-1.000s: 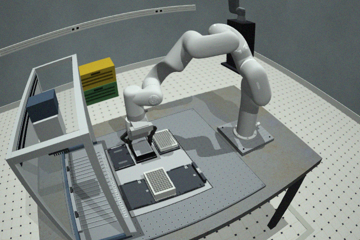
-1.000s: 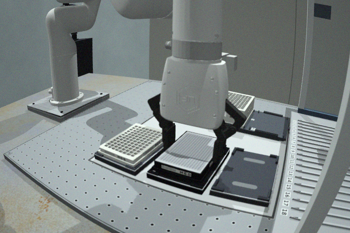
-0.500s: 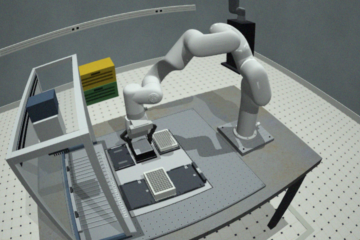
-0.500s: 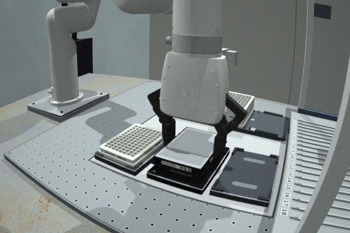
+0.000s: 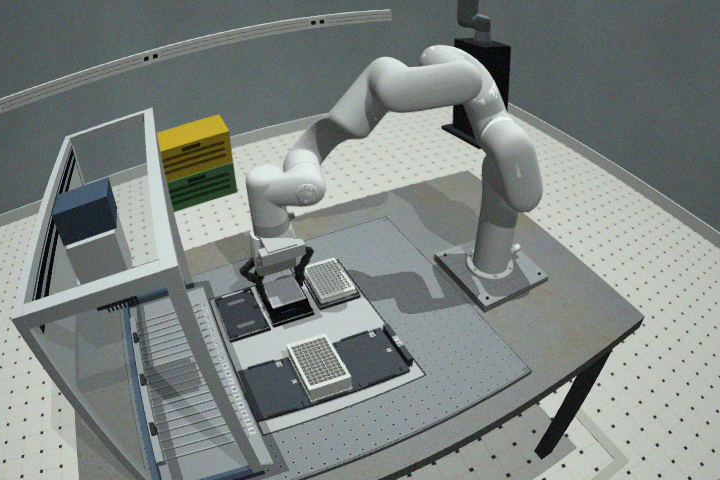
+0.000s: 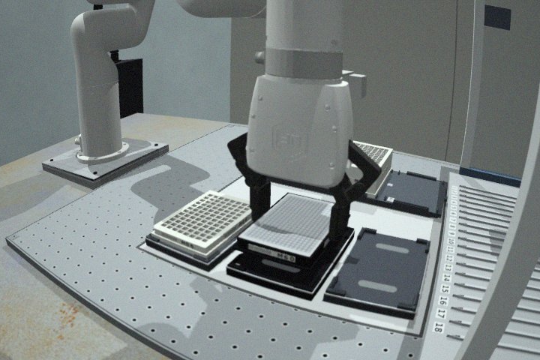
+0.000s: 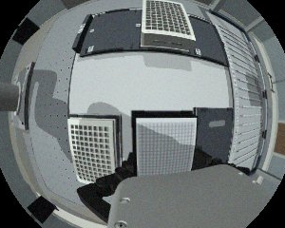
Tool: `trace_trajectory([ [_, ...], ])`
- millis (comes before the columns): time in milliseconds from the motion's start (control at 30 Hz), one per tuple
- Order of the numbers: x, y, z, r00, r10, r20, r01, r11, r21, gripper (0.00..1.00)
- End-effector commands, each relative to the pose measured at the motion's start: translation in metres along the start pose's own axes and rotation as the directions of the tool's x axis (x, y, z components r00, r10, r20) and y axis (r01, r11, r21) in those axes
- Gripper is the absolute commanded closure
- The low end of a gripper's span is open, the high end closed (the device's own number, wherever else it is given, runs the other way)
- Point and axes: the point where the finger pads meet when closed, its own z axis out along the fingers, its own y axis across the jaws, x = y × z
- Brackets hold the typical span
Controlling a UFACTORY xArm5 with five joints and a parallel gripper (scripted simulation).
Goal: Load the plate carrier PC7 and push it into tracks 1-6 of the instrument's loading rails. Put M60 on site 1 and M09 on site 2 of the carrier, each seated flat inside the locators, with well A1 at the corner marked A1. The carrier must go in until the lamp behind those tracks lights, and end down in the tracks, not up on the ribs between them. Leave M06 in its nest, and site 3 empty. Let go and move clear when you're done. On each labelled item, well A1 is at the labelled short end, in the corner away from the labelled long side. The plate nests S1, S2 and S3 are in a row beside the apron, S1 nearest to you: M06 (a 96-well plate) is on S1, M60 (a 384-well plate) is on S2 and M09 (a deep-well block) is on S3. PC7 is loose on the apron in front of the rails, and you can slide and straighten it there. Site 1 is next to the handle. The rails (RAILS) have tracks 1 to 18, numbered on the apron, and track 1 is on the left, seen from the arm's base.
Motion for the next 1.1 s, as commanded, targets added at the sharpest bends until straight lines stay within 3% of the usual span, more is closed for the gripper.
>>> trace_trajectory([
  [0, 0.000, 0.002, -0.008, 1.000, 0.000, -0.002, 0.000, 1.000, -0.006, 1.00],
  [1067, -0.001, 0.002, -0.055, 1.000, 0.000, -0.002, 0.000, 1.000, -0.006, 1.00],
])
